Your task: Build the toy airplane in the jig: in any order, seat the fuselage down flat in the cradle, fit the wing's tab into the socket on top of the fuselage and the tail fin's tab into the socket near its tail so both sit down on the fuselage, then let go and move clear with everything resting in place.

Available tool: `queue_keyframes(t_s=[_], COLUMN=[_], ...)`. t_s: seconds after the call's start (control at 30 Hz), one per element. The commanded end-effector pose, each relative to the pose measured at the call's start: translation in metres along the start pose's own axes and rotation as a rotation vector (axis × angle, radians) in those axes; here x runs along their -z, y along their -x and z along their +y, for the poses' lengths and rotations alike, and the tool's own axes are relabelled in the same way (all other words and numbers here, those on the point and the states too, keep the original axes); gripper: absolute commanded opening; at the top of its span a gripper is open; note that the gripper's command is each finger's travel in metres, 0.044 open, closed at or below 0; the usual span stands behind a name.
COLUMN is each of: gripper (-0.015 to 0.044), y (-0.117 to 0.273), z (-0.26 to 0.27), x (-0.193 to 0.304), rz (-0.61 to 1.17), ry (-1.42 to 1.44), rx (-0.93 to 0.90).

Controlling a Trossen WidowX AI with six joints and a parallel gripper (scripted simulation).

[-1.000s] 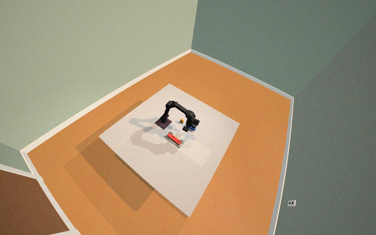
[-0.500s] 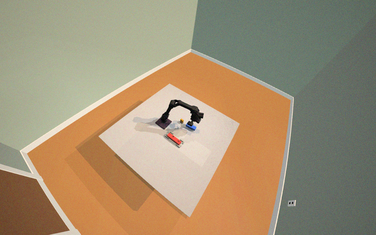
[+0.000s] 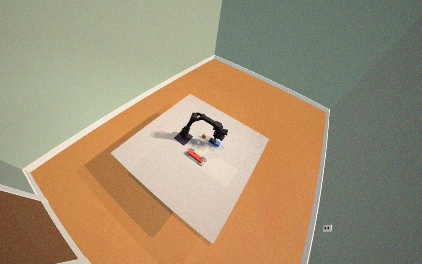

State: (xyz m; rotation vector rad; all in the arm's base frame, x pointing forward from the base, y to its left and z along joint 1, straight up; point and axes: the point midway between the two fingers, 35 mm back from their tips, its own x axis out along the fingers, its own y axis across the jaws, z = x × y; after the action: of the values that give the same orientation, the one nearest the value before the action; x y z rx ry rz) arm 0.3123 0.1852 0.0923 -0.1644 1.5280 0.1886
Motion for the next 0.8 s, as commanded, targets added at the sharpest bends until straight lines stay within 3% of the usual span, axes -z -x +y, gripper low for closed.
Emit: queue_keyframes(t_s=[0.0, 0.77], gripper=[0.044, 0.044], y=[-0.008, -0.042], z=[0.0, -0.001], x=[0.001, 0.002], rz=[0.005, 0.005], ry=[-0.004, -0.004], rx=[0.003, 0.003])
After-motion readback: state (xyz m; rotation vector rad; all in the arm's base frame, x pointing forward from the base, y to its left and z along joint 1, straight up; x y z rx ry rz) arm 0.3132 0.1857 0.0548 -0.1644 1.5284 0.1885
